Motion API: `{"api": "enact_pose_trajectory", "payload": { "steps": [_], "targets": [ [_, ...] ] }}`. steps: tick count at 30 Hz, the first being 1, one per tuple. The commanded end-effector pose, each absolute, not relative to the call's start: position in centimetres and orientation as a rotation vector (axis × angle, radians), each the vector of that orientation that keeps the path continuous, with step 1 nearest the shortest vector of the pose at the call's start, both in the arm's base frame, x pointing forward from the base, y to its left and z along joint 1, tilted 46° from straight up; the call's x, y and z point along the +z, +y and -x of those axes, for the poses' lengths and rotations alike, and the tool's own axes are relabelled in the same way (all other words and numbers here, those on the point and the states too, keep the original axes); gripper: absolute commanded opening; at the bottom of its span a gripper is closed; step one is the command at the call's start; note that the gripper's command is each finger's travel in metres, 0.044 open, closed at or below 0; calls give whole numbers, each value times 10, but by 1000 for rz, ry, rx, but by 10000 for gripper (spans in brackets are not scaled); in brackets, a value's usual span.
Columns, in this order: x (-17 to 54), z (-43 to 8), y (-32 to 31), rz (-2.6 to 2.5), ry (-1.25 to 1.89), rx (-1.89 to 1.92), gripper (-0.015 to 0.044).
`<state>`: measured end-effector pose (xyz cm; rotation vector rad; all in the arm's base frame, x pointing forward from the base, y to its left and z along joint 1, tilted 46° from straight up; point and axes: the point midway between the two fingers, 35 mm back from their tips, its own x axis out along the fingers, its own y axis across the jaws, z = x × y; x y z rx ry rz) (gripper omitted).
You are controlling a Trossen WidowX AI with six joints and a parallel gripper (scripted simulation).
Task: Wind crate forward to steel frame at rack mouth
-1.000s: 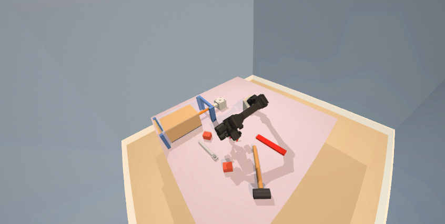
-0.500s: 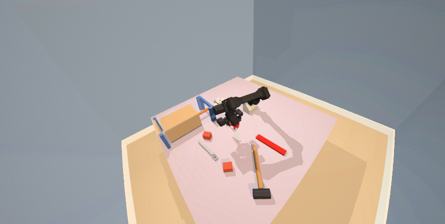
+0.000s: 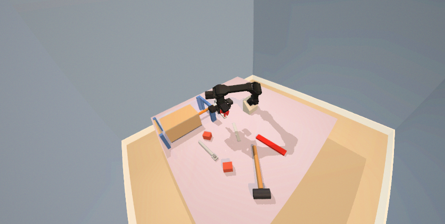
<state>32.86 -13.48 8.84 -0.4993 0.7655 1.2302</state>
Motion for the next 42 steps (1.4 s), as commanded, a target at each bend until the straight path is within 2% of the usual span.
{"api": "enact_pose_trajectory", "payload": {
  "steps": [1, 17, 33, 42],
  "targets": [
    [75, -315, -158, 506, 772, 1226, 0],
    [14, -237, -233, 522, 744, 1256, 0],
    [-40, -141, -269, 523, 640, 1292, 0],
    [-45, -138, -268, 524, 634, 1300, 0]
  ]
}}
